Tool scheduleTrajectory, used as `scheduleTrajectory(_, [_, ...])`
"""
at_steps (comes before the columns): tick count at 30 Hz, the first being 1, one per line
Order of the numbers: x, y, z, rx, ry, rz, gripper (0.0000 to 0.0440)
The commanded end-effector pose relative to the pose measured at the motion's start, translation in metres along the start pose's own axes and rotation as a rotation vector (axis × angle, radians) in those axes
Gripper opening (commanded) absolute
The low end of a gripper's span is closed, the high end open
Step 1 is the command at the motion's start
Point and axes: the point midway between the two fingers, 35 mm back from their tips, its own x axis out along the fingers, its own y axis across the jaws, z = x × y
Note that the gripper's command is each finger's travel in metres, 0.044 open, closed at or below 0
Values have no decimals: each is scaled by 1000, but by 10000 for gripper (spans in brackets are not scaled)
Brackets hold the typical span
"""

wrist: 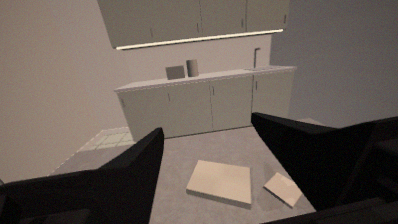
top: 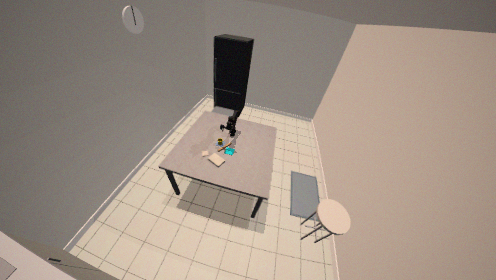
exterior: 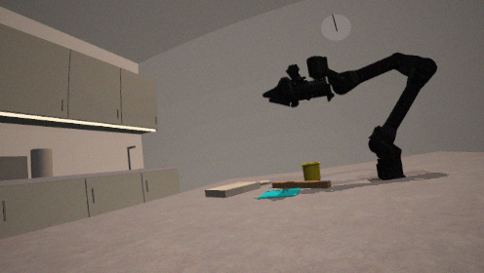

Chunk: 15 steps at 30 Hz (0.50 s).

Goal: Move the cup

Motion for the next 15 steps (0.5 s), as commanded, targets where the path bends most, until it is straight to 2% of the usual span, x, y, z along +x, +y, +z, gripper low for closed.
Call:
scheduleTrajectory(1, [0,0,-1,4,6,-4,374])
scheduleTrajectory(12, [-4,1,-17,73,123,-28,89])
scheduleTrajectory(15, [-5,3,-22,95,168,-25,78])
